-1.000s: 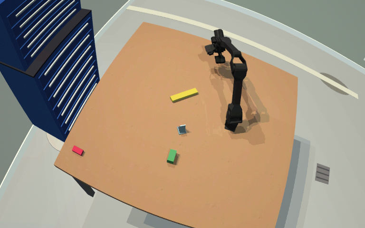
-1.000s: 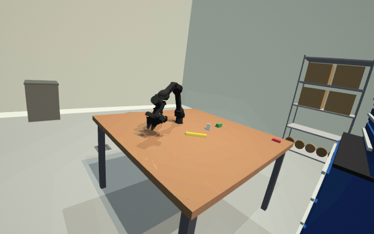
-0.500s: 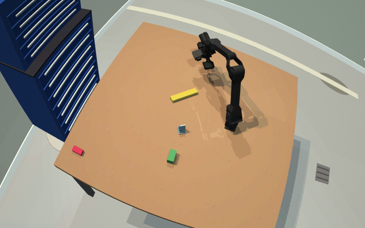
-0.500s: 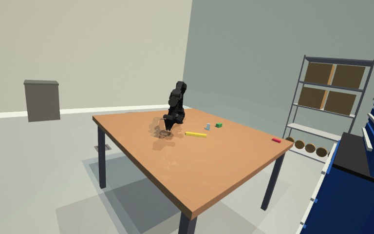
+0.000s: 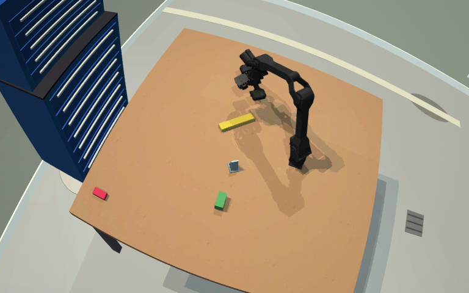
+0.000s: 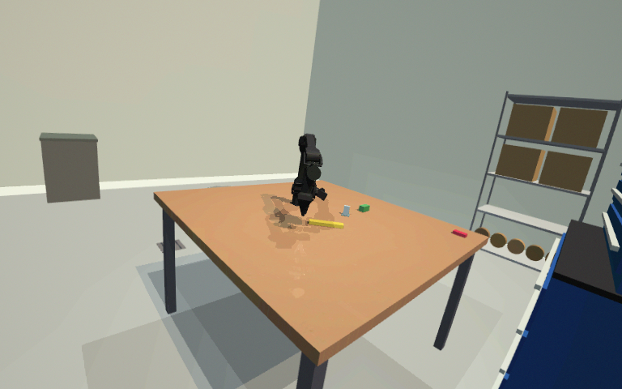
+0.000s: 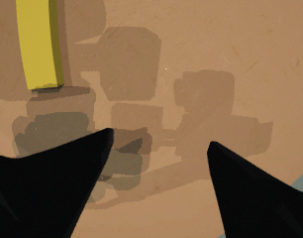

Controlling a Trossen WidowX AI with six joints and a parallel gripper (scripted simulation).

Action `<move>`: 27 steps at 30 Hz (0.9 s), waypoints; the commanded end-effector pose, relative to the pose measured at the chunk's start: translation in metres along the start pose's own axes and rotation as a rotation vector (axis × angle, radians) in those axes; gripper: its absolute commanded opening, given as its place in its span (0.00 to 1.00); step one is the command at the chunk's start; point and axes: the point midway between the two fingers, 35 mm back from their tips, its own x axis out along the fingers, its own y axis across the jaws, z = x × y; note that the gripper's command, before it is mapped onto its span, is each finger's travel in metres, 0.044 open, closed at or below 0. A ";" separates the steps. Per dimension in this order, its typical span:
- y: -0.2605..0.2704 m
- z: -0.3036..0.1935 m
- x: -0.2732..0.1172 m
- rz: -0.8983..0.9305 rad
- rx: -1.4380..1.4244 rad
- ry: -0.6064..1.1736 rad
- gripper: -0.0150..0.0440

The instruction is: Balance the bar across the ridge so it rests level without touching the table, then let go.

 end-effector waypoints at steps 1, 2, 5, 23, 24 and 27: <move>0.025 0.021 -0.004 0.054 -0.018 -0.014 0.79; 0.030 0.025 -0.006 0.064 -0.024 -0.016 0.79; 0.046 0.038 -0.010 0.095 -0.041 -0.022 0.79; 0.104 0.071 -0.022 0.201 -0.101 -0.023 0.79; 0.104 0.071 -0.018 0.201 -0.101 -0.023 0.79; 0.107 0.072 -0.003 0.201 -0.101 -0.023 0.79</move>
